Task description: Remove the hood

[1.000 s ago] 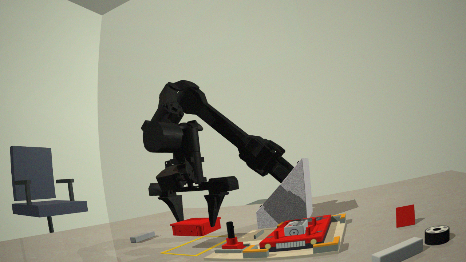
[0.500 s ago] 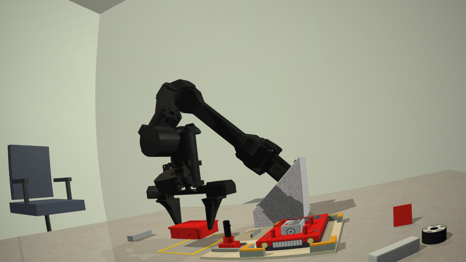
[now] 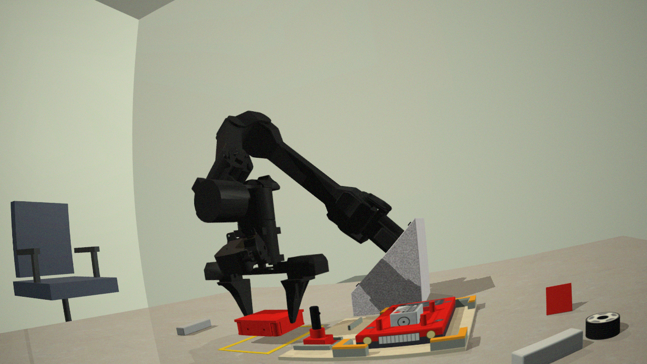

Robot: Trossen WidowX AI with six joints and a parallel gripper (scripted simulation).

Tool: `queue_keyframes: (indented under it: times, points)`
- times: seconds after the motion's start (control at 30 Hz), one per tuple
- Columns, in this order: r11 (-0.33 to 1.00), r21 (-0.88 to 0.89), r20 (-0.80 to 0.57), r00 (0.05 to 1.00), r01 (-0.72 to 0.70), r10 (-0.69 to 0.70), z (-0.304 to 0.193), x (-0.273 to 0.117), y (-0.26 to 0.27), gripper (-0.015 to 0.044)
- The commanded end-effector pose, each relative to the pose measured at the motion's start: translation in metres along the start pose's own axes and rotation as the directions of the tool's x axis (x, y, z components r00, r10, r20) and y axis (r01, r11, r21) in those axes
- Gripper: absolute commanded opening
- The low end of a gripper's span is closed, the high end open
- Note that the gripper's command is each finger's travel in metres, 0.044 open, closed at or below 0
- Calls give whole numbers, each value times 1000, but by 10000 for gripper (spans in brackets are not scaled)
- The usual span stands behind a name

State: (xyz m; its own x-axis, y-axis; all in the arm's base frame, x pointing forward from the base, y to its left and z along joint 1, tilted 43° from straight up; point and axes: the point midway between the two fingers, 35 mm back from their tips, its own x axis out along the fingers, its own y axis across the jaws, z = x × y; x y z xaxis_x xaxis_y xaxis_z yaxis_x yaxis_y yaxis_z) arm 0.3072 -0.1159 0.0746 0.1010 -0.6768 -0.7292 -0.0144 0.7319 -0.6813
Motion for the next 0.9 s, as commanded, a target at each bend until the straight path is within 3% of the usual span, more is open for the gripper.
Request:
queue_keyframes:
  times: [0.0, 0.83, 0.87]
  points:
    - [1000, -3, -1, 1000, -4, 4, 0, 3, 1, 0]
    - [1000, -4, -1, 1000, -3, 3, 0, 15, 1, 0]
    - [1000, 0, 0, 1000, 1, -1, 0, 13, 0, 26]
